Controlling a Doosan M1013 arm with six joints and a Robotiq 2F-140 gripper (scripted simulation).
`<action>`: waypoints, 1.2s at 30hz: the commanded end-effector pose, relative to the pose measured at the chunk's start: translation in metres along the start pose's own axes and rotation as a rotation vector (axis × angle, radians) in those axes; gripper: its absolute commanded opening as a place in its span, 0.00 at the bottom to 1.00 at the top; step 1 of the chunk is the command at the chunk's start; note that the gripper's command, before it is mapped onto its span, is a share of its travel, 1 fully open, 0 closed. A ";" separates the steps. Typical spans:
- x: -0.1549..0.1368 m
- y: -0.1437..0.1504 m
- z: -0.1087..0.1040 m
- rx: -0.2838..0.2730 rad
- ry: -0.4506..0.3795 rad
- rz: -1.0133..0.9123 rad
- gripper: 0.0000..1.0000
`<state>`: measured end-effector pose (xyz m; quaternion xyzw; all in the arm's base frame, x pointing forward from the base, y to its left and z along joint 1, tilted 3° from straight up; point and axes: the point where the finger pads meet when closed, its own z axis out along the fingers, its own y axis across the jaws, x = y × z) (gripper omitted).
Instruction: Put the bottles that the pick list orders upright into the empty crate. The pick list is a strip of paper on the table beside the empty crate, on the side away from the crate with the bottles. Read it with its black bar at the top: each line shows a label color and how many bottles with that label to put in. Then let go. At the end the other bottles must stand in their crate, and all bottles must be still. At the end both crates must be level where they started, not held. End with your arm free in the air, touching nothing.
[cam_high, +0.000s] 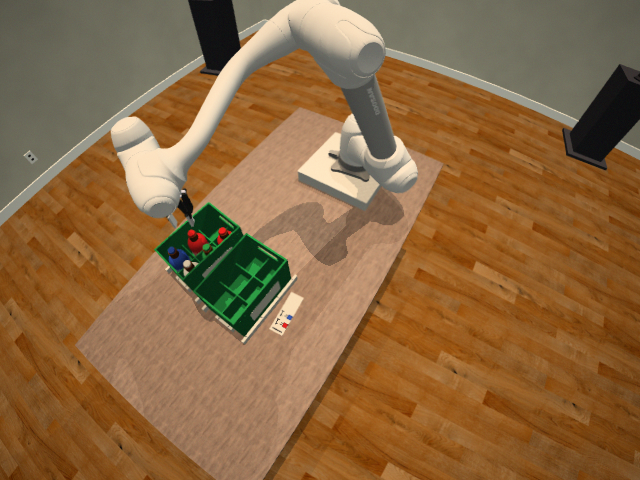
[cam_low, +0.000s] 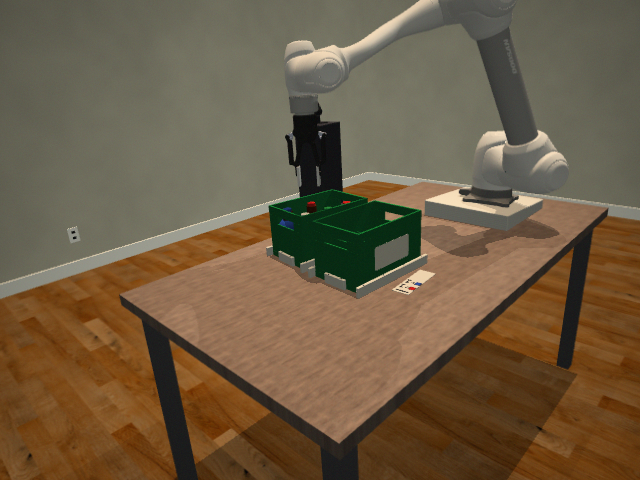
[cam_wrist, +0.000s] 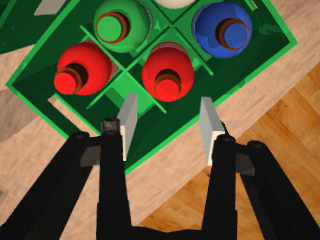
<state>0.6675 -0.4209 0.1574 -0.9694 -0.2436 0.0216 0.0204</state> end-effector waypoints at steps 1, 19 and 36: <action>0.000 0.000 0.004 0.000 0.000 0.000 0.38; 0.000 0.000 0.025 0.000 0.000 0.000 0.38; 0.000 0.000 0.045 0.000 0.000 0.000 0.38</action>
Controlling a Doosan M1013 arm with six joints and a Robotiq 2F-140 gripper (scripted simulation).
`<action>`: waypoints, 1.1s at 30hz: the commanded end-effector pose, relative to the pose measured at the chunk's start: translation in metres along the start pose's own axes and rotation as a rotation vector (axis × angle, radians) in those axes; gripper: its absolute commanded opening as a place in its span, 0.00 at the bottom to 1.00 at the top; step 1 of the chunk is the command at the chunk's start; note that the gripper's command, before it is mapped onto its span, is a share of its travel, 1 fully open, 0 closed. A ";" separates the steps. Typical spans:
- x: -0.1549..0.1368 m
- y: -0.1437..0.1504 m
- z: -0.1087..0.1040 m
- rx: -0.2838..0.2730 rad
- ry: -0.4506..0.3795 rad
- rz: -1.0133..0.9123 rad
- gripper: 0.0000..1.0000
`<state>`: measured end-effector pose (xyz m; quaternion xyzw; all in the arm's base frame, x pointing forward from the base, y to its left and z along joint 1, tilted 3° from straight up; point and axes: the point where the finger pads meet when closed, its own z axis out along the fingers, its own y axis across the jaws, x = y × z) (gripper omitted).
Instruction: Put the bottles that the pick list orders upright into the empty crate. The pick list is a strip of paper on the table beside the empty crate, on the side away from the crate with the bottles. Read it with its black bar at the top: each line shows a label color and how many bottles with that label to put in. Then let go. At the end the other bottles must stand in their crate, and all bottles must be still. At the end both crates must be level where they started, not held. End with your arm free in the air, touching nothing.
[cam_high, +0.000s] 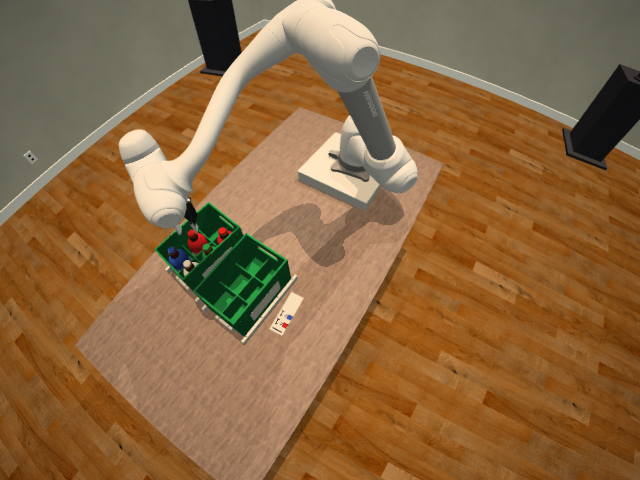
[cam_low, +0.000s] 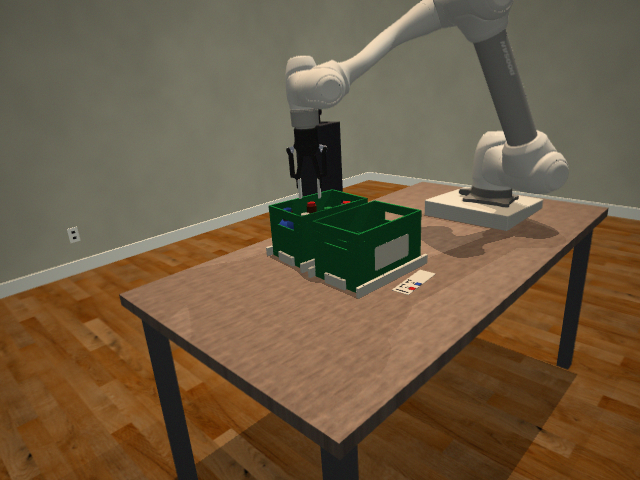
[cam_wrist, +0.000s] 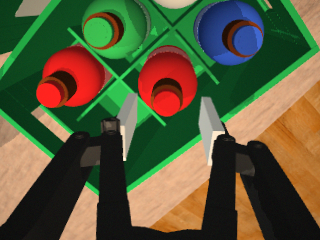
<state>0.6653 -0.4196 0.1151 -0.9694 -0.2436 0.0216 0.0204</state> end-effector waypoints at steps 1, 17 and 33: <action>0.000 0.000 0.004 0.000 0.000 0.000 0.38; 0.000 0.000 0.023 0.000 0.000 0.000 0.38; 0.000 0.000 0.041 0.000 0.000 0.000 0.38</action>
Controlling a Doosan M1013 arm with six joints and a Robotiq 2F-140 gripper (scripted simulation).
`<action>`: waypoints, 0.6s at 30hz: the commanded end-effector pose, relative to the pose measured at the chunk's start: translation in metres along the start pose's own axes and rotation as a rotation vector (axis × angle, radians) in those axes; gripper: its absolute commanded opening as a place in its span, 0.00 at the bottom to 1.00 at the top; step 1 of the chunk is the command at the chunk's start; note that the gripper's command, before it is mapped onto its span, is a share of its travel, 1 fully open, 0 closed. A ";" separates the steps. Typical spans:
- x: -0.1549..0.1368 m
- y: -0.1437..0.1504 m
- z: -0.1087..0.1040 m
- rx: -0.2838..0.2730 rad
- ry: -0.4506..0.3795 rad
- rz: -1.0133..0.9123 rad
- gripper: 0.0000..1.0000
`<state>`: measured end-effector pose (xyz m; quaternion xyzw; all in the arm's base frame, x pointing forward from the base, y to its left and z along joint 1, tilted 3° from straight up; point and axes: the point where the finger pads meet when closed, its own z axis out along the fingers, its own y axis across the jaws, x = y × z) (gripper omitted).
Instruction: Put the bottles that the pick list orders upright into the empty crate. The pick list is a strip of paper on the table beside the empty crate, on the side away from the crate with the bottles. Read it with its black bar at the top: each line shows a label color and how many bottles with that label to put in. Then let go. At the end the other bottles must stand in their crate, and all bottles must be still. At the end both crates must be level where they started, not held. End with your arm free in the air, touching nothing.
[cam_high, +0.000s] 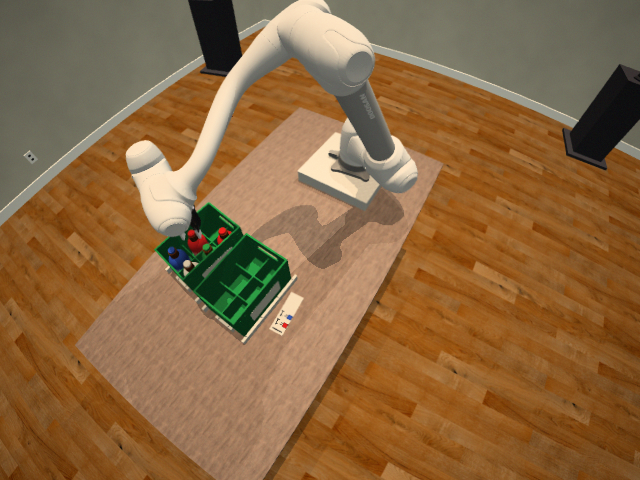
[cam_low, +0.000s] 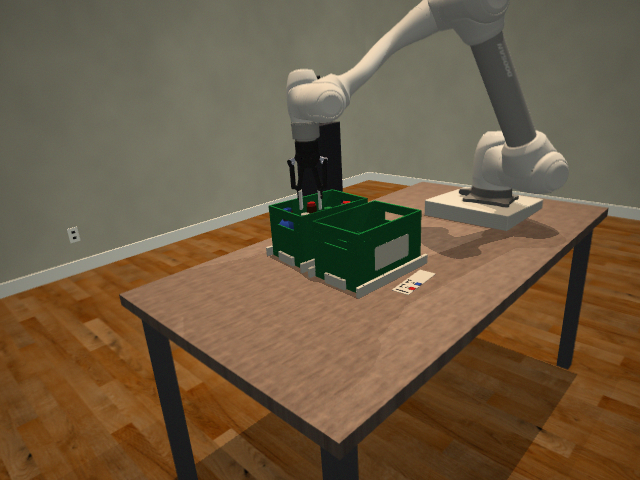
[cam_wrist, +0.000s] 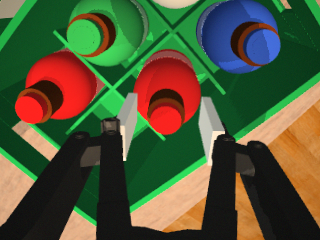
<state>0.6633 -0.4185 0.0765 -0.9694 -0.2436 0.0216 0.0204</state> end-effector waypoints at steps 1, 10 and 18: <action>0.000 0.000 0.003 0.000 0.000 0.000 0.38; 0.000 0.000 0.003 0.000 0.000 0.000 0.38; 0.000 0.000 0.001 0.000 0.000 0.000 0.00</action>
